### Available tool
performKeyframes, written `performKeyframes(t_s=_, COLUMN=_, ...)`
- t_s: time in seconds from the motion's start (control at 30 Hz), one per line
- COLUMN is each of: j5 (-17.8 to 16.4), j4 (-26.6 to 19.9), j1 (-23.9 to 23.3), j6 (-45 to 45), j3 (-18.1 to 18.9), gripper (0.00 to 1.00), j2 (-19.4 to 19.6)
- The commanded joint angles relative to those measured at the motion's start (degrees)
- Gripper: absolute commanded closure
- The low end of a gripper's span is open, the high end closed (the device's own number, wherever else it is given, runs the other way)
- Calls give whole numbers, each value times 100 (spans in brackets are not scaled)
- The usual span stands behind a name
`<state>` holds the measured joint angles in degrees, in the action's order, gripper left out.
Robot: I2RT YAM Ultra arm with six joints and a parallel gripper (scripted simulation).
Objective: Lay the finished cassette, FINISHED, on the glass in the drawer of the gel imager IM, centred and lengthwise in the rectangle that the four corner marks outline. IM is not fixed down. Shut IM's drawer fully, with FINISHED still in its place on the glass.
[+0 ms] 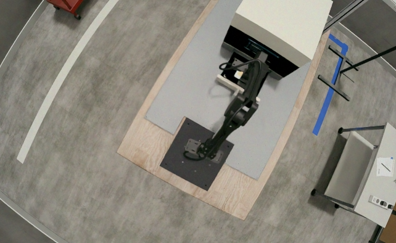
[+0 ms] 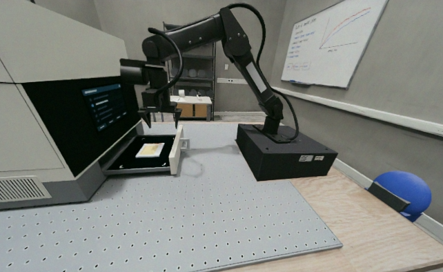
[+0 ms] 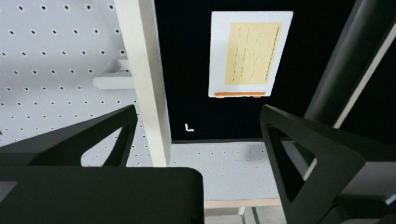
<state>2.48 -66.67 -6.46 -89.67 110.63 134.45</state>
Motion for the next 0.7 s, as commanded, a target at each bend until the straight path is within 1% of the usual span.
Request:
performKeyframes(t_s=0.0, j5=-69, j4=119, j1=17, j6=7, j3=-134, gripper=0, j2=-292)
performKeyframes(t_s=0.07, j5=-69, j4=130, j1=20, j6=10, j3=-208, gripper=0, j2=-355)
performKeyframes(t_s=0.13, j5=-69, j4=130, j1=20, j6=10, j3=-208, gripper=0, j2=-355)
performKeyframes(t_s=0.67, j5=-69, j4=190, j1=50, j6=33, j3=-729, gripper=0, j2=-813)
